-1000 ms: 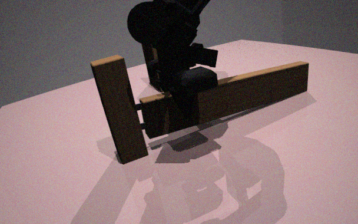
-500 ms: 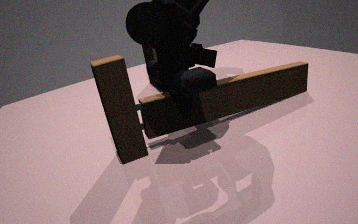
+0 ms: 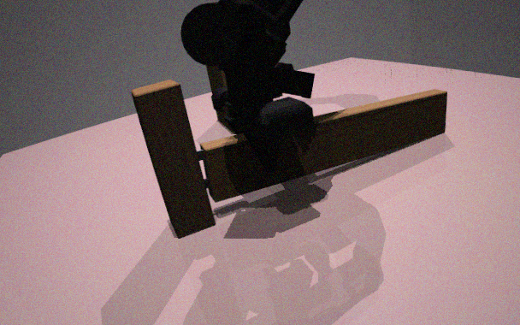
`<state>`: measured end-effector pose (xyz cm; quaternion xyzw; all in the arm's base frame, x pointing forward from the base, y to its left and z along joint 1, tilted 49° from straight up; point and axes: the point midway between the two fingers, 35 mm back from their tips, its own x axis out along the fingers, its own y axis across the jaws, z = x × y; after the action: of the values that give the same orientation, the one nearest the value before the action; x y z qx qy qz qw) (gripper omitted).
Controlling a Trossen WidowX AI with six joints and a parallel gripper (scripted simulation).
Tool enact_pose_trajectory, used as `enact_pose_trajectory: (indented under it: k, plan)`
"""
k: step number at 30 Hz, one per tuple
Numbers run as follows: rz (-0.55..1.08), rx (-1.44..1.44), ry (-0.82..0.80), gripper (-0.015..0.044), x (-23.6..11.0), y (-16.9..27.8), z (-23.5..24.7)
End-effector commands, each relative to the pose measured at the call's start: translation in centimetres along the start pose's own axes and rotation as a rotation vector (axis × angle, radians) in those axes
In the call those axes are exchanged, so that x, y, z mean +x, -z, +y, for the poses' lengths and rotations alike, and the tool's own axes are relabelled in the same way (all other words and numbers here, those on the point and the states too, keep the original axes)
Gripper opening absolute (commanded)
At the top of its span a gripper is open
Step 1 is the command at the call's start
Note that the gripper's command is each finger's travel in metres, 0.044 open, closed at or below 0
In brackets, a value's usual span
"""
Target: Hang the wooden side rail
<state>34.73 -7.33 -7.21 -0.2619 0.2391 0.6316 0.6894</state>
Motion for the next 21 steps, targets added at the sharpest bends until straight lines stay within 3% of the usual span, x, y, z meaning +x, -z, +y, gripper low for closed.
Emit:
enact_pose_trajectory:
  k: [1, 21]
  plan:
    - [0.005, 0.001, 0.007, 0.0, -0.38, 0.29, -0.01]
    - [0.005, 0.001, 0.007, 0.0, -0.32, 0.48, -0.12]
